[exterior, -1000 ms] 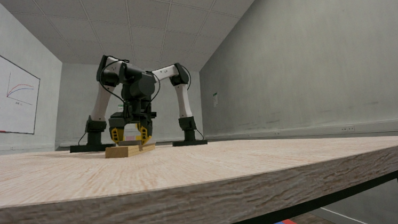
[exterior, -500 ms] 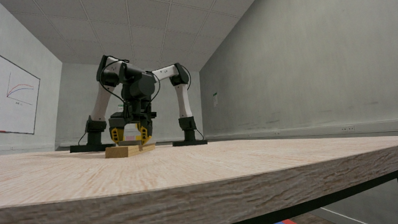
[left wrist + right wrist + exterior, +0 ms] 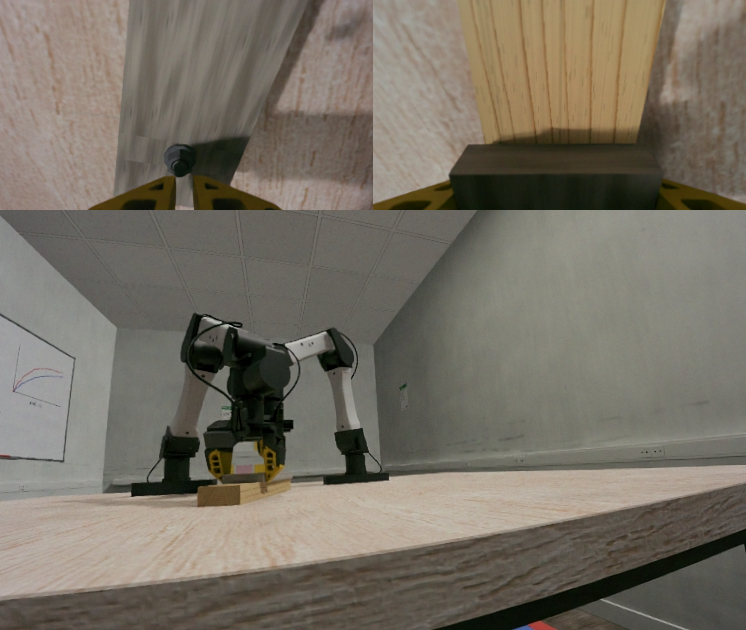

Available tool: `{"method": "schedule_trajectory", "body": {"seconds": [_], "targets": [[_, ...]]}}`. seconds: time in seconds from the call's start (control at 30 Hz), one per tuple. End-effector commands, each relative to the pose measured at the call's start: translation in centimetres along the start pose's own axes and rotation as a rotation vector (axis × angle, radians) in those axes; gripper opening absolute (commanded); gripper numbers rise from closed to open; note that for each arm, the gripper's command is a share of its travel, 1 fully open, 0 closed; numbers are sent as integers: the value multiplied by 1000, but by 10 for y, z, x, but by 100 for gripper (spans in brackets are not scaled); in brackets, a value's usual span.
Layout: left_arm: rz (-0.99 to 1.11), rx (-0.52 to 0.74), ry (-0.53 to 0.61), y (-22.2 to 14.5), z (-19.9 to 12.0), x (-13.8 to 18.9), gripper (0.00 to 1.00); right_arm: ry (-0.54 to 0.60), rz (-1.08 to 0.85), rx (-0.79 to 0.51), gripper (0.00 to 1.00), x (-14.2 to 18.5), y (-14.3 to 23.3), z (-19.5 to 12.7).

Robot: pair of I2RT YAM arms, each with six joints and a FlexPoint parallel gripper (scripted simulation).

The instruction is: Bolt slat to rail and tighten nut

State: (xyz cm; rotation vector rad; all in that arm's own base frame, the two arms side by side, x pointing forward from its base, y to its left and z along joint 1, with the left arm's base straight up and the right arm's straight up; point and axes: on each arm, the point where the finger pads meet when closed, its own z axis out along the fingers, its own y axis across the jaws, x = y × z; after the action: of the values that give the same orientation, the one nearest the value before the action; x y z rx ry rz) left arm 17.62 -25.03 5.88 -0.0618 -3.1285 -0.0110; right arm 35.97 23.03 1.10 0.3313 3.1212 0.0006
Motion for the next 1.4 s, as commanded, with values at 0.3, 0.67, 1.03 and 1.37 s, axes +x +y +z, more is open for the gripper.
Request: {"method": "schedule_trajectory", "body": {"seconds": [0.3, 0.67, 1.03, 1.37], "targets": [[-1, 9, -8, -2, -3, -1, 11, -17, -1, -15, 67, -2, 4, -7], [-1, 9, -8, -2, -3, -1, 11, -17, -1, -15, 67, -2, 4, -7], [-1, 12, -11, -2, -4, -2, 11, -17, -1, -15, 67, -2, 4, -7], [-1, 13, -11, -2, -4, -2, 11, -17, -1, -15, 67, -2, 4, -7]]}}
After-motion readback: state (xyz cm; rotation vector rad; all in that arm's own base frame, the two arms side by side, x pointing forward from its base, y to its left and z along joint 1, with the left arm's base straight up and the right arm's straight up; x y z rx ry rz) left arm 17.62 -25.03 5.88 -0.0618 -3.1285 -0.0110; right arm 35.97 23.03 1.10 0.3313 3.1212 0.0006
